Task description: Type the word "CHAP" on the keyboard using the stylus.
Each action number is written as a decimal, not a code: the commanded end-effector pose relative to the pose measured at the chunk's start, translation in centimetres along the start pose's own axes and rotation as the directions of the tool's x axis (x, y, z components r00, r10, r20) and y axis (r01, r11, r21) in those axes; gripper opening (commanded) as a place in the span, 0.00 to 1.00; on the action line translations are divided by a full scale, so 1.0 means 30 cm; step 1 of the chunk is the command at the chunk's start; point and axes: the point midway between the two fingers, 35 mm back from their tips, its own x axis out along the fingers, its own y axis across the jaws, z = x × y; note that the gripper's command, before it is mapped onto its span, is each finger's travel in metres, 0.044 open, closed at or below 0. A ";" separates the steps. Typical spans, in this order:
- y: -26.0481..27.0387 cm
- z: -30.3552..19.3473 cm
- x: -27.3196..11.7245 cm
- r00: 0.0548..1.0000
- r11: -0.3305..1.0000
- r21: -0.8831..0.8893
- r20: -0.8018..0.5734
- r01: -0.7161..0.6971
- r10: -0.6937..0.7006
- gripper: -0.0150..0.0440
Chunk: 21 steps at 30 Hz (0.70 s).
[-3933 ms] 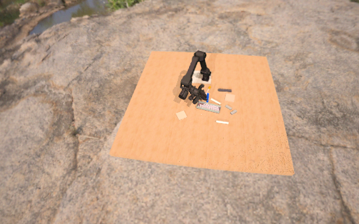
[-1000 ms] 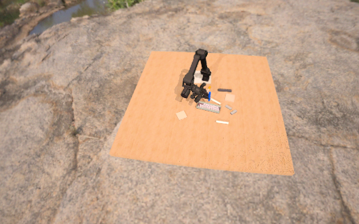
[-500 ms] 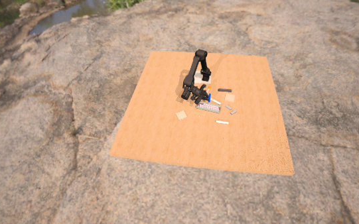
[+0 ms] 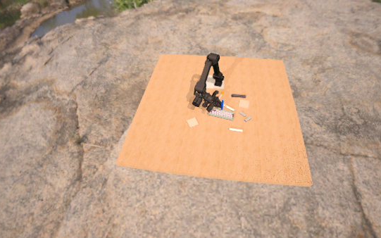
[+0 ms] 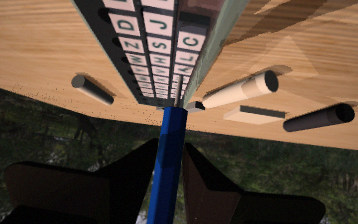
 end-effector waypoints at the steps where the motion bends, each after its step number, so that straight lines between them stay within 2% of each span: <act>1: 0.001 0.005 0.004 1.000 1.000 0.003 -0.003 -0.002 0.002 0.39; 21: 0.000 0.023 0.014 1.000 1.000 0.003 -0.003 -0.002 0.002 0.39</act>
